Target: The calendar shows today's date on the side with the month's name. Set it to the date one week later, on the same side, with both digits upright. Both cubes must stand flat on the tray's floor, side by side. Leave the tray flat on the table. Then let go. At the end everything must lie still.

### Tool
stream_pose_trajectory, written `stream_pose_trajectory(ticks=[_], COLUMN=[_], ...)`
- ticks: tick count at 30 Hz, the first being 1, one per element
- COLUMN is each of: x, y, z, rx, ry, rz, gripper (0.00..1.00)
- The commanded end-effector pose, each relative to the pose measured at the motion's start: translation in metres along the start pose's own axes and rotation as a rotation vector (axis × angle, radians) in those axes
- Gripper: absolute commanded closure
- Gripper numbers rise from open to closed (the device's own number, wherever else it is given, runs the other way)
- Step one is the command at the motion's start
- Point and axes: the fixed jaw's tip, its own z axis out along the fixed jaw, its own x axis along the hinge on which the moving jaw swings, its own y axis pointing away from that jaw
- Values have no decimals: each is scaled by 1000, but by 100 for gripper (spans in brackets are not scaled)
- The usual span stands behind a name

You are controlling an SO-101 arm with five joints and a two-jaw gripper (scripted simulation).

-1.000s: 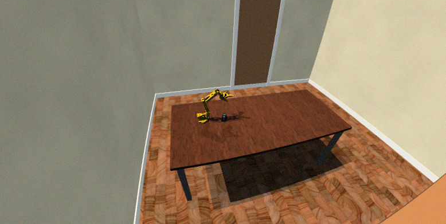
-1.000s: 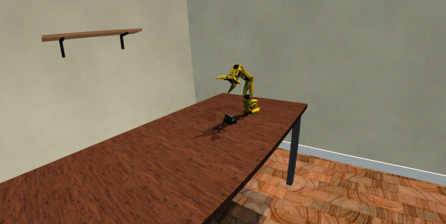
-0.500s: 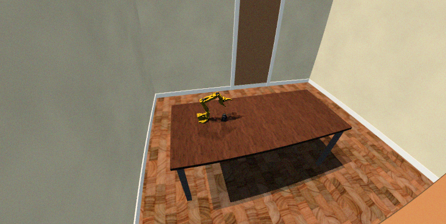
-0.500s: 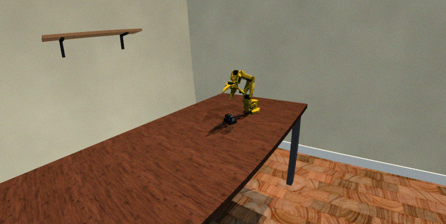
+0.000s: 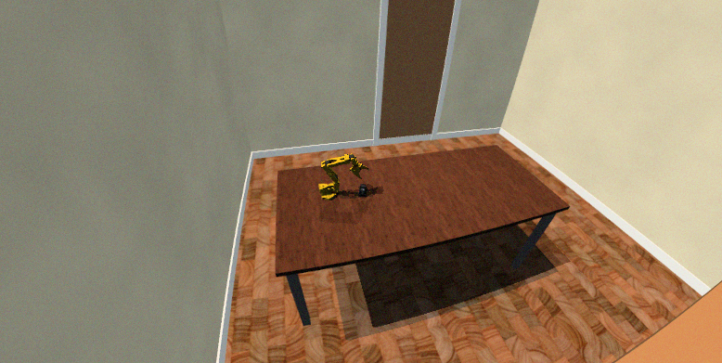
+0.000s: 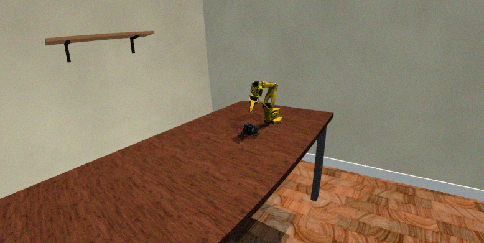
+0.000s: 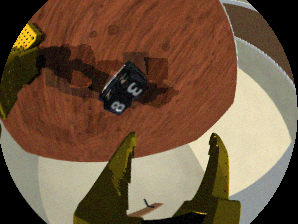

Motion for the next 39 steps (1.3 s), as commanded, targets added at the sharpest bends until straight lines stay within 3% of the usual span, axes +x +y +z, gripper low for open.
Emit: stream_pose_trajectory(ticks=[1, 11, 21, 39], x=[2, -8, -14, -18], y=[4, 24, 34, 42], z=[0, 14, 20, 25], rx=[16, -51, -79, -98], ry=[19, -39, -76, -107], rz=[-111, -353, -479, -574], gripper=[59, 65, 68, 70])
